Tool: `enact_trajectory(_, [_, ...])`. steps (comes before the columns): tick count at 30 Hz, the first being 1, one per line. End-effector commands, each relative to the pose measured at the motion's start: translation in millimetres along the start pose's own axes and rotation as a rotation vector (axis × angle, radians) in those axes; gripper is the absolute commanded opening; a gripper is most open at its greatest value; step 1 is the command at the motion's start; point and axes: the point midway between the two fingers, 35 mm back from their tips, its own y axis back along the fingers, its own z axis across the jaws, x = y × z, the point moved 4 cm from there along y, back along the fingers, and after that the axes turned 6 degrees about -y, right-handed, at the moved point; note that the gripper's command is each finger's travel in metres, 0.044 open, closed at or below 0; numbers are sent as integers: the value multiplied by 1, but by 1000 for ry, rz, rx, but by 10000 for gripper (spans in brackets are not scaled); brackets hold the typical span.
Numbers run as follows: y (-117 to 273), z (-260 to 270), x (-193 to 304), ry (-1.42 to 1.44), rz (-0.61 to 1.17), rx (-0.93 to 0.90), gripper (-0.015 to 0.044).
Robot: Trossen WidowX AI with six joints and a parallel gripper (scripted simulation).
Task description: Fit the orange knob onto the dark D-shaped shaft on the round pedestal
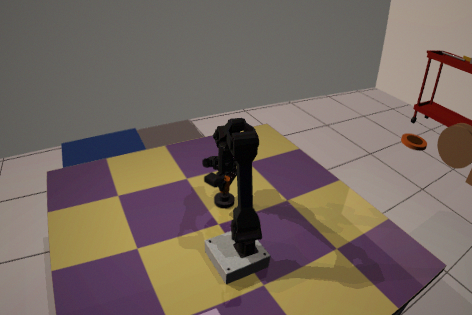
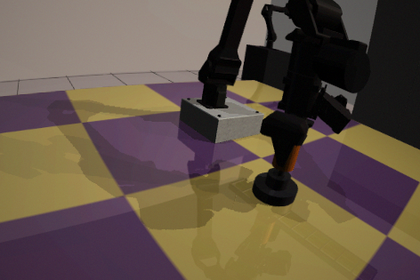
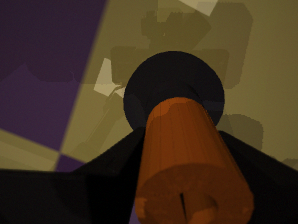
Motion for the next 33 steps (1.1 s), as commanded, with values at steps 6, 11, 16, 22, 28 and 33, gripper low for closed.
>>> enact_trajectory(6, [5, 2, 3, 5, 1, 2, 0])
enact_trajectory(11, [6, 2, 3, 129, 1, 2, 0])
enact_trajectory(16, [5, 1, 1, 214, 1, 2, 0])
enact_trajectory(22, [3, 0, 1, 214, 1, 2, 0])
enact_trajectory(28, [1, 1, 2, 214, 1, 2, 0])
enact_trajectory(33, [0, 1, 2, 214, 1, 2, 0])
